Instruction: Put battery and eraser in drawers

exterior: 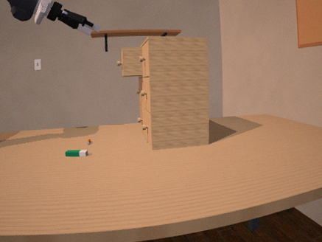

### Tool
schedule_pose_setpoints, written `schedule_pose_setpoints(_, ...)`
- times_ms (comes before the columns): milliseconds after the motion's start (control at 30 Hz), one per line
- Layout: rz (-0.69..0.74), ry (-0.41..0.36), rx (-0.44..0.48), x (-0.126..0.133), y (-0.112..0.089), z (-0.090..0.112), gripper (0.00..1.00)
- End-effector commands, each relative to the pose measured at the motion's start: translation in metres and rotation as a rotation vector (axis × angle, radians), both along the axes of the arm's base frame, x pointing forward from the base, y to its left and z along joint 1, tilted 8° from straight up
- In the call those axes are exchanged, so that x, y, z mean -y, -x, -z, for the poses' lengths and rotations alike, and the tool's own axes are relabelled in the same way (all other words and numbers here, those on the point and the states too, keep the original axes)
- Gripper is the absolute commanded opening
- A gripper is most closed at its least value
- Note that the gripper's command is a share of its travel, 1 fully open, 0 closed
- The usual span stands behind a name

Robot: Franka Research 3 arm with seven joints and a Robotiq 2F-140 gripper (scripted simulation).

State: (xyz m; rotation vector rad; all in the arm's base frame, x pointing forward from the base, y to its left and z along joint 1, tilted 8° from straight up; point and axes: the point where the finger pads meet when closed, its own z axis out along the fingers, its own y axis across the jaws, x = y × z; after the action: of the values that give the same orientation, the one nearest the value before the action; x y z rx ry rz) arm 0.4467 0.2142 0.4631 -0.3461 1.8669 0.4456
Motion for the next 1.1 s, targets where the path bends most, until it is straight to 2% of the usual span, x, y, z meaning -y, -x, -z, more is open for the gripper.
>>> schedule_pose_setpoints(0, -0.002, -0.014, -0.011, -0.002, 0.0, -0.001, 1.0)
schedule_pose_setpoints(200, -0.002, -0.014, -0.011, -0.002, 0.0, -0.001, 1.0)
schedule_pose_setpoints(233, -0.025, -0.015, -0.024, -0.01, 0.0, -0.004, 1.0)
schedule_pose_setpoints(700, -0.025, -0.015, -0.024, -0.01, 0.0, -0.004, 1.0)
schedule_pose_setpoints(733, -0.05, -0.016, -0.039, -0.019, 0.0, -0.007, 1.0)
schedule_pose_setpoints(1067, -0.05, -0.016, -0.039, -0.019, 0.0, -0.007, 1.0)
